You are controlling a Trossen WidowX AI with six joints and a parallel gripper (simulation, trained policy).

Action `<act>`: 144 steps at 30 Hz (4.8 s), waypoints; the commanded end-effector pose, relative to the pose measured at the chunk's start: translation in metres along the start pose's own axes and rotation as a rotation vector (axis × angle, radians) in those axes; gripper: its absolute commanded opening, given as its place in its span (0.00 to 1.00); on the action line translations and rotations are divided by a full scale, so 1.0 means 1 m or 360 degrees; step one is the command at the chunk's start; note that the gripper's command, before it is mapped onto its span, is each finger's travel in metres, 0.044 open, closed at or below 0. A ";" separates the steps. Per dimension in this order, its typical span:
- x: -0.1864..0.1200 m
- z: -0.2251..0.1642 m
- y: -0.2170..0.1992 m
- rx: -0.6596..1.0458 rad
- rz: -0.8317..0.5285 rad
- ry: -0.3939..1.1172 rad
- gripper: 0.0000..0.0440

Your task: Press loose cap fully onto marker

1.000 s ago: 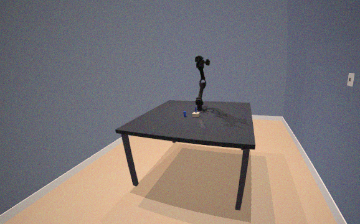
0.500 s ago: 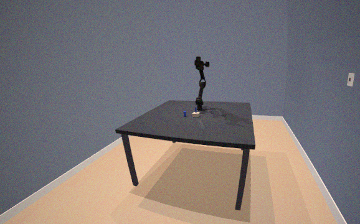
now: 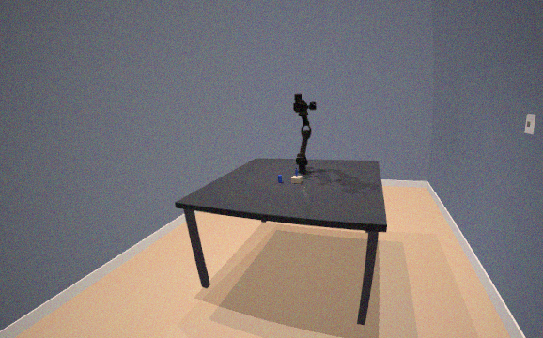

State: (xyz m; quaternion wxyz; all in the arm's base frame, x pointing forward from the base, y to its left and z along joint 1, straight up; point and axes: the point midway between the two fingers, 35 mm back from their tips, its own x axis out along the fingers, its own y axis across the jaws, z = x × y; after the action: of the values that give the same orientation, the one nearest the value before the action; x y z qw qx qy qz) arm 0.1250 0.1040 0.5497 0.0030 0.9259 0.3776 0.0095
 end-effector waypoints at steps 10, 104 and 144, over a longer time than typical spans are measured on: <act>0.017 0.038 0.018 0.0255 -0.0023 -0.0225 0.73; 0.022 0.236 0.181 0.1659 0.0662 -0.1259 0.72; -0.009 0.312 0.251 0.1864 0.1015 -0.1623 0.72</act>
State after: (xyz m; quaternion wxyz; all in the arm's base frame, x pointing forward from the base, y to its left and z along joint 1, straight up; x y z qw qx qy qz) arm 0.2982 -0.0749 0.2488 -0.3134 0.7394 0.0024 -0.5958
